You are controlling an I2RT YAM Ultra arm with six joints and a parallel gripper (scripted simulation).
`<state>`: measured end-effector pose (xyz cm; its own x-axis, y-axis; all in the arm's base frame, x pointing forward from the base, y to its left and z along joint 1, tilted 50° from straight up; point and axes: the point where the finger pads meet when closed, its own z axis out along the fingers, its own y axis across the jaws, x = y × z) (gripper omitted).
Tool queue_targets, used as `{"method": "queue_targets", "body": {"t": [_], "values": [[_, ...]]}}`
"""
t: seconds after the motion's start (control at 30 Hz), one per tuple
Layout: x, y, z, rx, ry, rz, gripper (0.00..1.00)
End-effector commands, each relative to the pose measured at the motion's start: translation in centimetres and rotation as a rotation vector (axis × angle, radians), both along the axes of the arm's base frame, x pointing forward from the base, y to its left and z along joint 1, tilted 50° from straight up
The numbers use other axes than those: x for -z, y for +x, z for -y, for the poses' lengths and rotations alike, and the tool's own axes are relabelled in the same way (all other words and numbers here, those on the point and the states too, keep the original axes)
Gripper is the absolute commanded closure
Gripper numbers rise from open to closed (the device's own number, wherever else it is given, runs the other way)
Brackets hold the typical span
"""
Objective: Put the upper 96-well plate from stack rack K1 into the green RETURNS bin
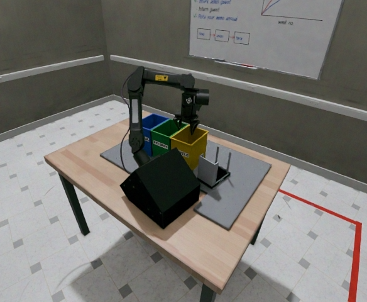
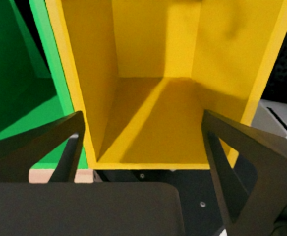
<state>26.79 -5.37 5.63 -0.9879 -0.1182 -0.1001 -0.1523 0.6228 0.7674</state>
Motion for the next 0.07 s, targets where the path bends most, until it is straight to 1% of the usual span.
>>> {"method": "queue_targets", "body": {"t": [0.0, 0.03], "values": [[-0.9, 0.97, 1.39, 0.032, -0.022, 0.055, 0.18], [-0.9, 0.97, 1.39, 0.032, -0.022, 0.055, 0.18]]}}
